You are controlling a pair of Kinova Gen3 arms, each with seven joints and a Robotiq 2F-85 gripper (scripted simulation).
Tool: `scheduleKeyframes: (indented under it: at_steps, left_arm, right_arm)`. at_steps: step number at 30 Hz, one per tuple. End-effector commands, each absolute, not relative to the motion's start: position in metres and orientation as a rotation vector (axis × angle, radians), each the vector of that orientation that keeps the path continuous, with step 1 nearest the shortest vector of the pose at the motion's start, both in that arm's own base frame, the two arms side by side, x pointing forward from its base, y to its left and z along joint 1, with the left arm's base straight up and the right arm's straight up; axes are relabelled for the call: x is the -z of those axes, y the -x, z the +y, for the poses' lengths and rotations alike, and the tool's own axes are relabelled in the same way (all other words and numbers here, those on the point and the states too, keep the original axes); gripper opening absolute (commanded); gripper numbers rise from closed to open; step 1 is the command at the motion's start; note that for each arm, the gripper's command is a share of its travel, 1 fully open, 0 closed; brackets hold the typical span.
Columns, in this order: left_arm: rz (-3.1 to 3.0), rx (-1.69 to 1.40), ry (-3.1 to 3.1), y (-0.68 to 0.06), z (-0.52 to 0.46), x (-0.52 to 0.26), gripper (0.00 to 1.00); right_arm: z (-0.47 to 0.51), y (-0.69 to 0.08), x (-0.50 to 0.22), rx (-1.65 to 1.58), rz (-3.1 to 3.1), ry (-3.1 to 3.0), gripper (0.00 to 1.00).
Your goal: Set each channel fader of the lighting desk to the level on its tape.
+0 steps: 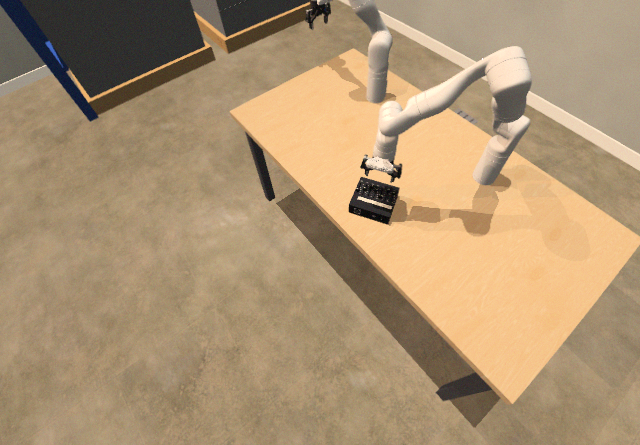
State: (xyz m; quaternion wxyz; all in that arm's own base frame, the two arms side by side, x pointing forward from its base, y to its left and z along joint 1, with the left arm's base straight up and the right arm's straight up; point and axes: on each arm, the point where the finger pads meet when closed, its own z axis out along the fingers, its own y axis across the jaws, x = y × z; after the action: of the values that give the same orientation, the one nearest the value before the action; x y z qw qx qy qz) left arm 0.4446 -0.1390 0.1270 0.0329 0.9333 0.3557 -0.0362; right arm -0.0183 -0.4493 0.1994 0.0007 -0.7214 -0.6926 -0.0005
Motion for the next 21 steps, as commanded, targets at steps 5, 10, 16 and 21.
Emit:
scheduleKeyframes:
  at_steps: [5, 10, 16, 21]
  left_arm:
    - [1.094, 0.109, -2.872, -0.4451, -0.1391, -0.1277, 1.000]
    - [1.094, 0.109, -2.872, -0.4451, -0.1391, -0.1277, 1.000]
    - [1.094, 0.109, -2.872, -0.4451, -0.1391, -0.1277, 1.000]
    - [1.047, 0.102, -2.892, -0.4468, -0.1381, -0.1313, 1.000]
  right_arm:
    - [-0.4497, 0.0183, -0.2000, 0.000, -2.176, 2.266, 1.000]
    - [-0.4497, 0.0183, -0.2000, 0.000, -2.176, 2.266, 1.000]
    - [-0.4497, 0.0183, -0.2000, 0.000, -2.176, 2.266, 1.000]
    - [-0.4497, 0.0183, -0.2000, 0.000, -2.176, 2.266, 1.000]
